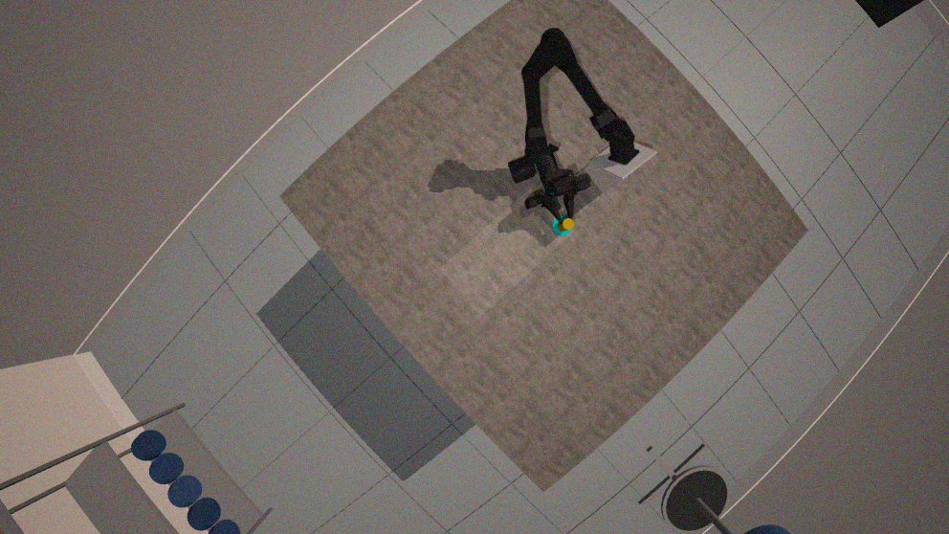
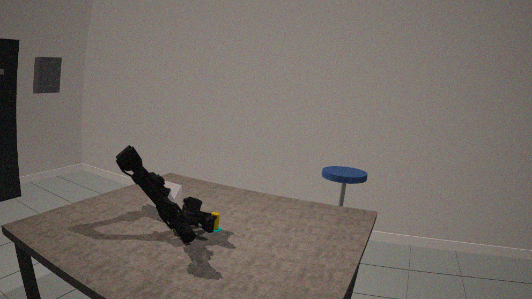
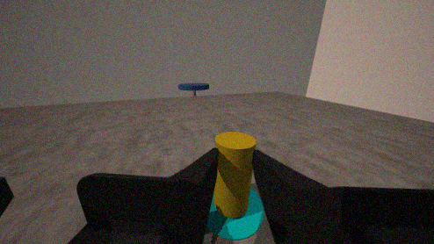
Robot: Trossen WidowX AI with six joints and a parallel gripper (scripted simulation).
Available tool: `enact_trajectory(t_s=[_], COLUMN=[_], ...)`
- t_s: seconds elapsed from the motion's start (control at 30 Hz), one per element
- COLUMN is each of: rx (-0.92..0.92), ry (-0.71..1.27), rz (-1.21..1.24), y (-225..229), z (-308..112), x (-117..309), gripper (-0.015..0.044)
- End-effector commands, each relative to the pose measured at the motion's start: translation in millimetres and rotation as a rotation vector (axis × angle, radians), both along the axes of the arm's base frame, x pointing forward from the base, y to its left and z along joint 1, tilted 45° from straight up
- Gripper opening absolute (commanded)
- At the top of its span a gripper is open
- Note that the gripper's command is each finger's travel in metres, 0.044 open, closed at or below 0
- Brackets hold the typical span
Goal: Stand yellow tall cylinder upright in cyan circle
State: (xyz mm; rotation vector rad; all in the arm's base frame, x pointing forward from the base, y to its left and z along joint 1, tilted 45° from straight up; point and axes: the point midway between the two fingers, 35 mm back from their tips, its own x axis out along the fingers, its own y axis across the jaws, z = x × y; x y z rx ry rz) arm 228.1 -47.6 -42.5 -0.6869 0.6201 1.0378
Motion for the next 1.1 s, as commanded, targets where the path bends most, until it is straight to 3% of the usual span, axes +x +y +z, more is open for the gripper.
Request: enact_trajectory(t_s=[0.0, 0.03, 0.4, 0.6, 1.07], rx=[-0.005, -0.005, -0.005, -0.006, -0.006], ry=[0.000, 0.000, 0.000, 0.000, -0.016], rz=[0.003, 0.003, 0.003, 0.003, 0.006], y=[-1, -1, -1, 1, 53], z=[0, 0, 0, 2, 52], x=[1, 1, 1, 2, 10], gripper=[0.0105, 0.0105, 0.0394, 0.0400, 0.0400])
